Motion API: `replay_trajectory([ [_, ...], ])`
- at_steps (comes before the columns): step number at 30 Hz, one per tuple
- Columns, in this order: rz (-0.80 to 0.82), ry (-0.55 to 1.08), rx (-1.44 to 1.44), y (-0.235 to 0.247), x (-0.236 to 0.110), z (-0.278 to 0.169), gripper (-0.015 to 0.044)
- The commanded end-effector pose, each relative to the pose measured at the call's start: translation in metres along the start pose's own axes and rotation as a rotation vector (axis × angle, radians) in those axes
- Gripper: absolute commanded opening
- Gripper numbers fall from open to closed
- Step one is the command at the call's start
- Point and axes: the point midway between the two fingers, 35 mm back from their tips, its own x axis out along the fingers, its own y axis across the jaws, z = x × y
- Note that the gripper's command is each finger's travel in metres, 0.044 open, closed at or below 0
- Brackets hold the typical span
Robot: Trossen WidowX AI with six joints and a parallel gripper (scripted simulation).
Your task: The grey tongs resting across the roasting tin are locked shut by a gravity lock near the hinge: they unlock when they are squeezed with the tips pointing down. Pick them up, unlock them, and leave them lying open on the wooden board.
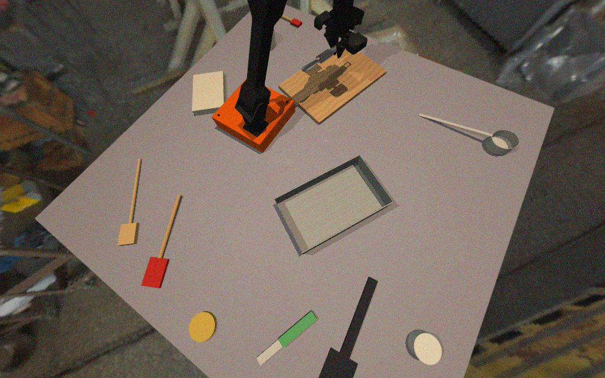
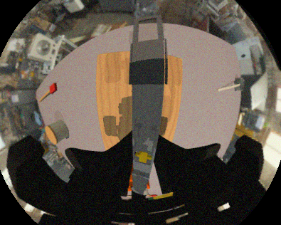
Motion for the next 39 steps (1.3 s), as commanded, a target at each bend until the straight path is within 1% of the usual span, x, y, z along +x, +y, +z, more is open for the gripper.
replay_trajectory([
  [1,0.004,0.002,0.005,0.001,0.006,0.000,-0.0150],
  [32,0.004,0.002,0.005,0.001,0.057,-0.001,-0.0150],
  [38,0.004,0.002,0.005,0.001,0.060,-0.001,-0.0150],
  [39,0.000,0.001,0.003,0.000,0.058,0.000,-0.0124],
])
